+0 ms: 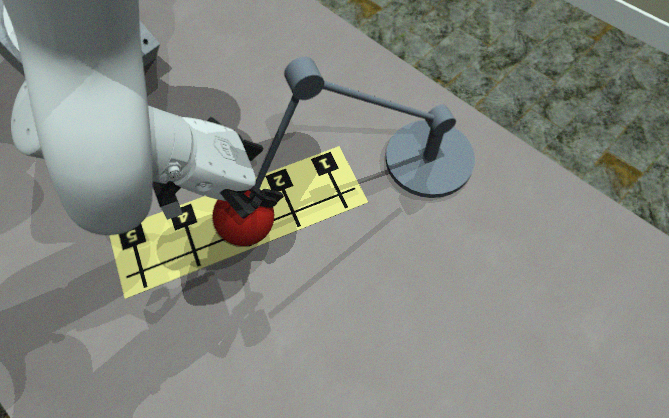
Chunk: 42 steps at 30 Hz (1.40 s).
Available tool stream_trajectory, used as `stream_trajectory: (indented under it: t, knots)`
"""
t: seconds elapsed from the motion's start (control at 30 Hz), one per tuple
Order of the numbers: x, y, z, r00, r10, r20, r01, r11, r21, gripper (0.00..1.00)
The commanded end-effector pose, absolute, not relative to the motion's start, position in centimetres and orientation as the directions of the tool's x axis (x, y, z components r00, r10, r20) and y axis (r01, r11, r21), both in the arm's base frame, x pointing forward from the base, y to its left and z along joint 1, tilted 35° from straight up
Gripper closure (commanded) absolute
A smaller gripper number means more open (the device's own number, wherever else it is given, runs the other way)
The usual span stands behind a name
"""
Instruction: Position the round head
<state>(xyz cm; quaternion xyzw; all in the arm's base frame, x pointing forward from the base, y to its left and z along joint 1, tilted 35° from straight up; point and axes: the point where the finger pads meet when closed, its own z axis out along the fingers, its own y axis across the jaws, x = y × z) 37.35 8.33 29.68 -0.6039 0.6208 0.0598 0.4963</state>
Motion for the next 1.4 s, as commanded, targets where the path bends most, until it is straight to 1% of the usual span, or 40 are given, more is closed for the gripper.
stream_trajectory:
  t: [0.0, 1.07, 1.37]
  knots:
    - [37.4, 8.3, 29.7, 0.223, -0.691, -0.688, -0.809, 0.263, -0.526, 1.00]
    - [37.4, 8.3, 29.7, 0.223, -0.691, -0.688, -0.809, 0.263, -0.526, 1.00]
    - [36.8, 10.2, 31.6, 0.224, -0.691, -0.687, -0.809, 0.262, -0.527, 1.00]
